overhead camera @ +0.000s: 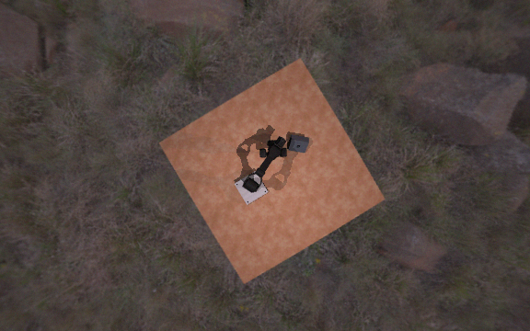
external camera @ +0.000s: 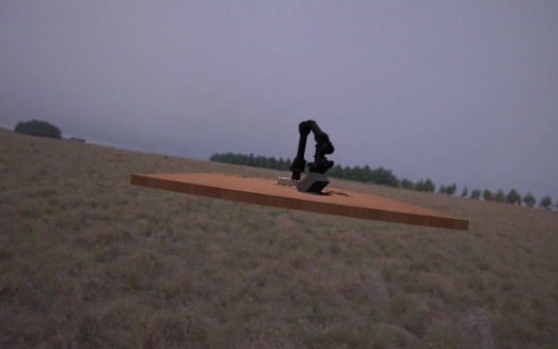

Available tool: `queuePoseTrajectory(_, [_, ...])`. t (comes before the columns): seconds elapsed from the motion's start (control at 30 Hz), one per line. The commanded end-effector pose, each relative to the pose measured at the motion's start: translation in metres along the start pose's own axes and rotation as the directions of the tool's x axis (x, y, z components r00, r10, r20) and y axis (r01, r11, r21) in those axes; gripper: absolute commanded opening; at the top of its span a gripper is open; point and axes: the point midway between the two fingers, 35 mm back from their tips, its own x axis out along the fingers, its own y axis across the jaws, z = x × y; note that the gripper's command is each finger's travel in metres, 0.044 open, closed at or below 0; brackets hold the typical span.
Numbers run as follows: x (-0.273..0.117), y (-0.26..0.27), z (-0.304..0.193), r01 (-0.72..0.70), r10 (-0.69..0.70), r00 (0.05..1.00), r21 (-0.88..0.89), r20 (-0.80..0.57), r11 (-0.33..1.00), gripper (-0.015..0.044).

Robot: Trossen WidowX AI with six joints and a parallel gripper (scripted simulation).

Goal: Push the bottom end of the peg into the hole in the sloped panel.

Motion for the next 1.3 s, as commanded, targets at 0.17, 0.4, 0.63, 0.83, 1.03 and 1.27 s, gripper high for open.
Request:
queuePoseTrajectory(0.17, [0.018,0.002,-0.004,-0.006,0.006,1.000,0.003,-0.013,1.000,0.0440])
queuePoseTrajectory(0.4, [0.021,0.002,-0.004,-0.006,0.006,1.000,0.003,-0.013,1.000,0.0440])
queuePoseTrajectory(0.63, [0.018,0.001,-0.002,-0.004,0.004,1.000,0.001,-0.005,1.000,0.0309])
queuePoseTrajectory(0.83, [0.018,0.001,-0.002,-0.004,0.004,1.000,0.001,-0.005,1.000,0.0151])
queuePoseTrajectory(1.03, [0.018,0.001,-0.002,-0.004,0.004,1.000,0.001,-0.005,1.000,0.0033])
queuePoseTrajectory(1.27, [0.018,0.001,-0.002,-0.004,0.004,1.000,0.001,-0.005,1.000,0.0000])
